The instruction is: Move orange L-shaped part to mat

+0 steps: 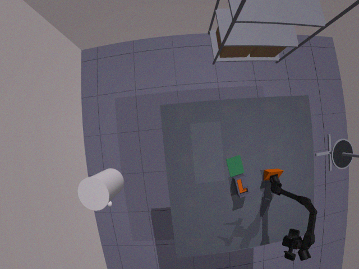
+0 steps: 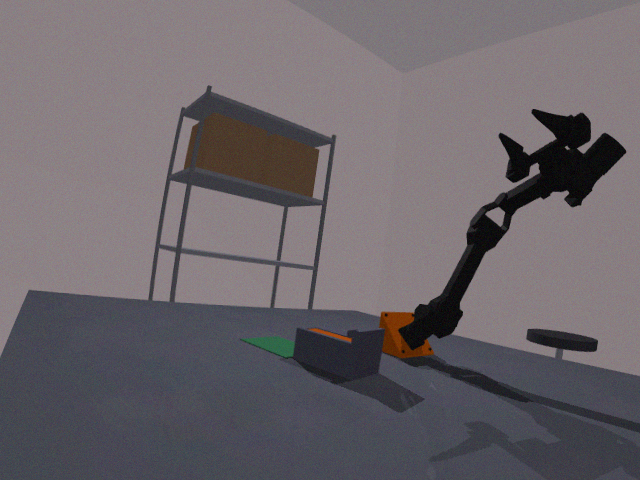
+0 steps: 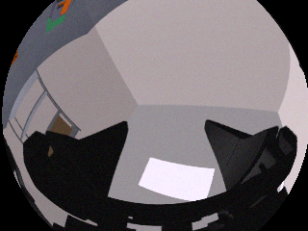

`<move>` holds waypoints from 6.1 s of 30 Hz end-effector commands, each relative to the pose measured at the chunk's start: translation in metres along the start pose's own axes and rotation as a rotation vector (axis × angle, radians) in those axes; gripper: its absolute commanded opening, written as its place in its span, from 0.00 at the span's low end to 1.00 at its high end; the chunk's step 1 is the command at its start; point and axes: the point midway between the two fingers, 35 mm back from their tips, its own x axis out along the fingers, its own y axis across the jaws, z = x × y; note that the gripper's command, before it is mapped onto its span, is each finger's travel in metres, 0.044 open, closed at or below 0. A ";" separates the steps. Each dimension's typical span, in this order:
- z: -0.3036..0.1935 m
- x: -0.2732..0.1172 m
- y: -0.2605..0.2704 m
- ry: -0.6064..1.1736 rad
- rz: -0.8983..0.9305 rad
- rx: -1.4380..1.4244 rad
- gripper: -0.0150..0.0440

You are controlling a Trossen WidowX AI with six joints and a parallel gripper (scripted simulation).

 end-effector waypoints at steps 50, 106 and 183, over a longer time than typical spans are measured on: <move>0.312 0.084 0.237 -0.424 2.080 1.335 0.56; 0.407 0.045 0.268 -0.396 2.204 1.305 0.56; 0.315 0.083 0.237 -0.432 2.082 1.338 0.56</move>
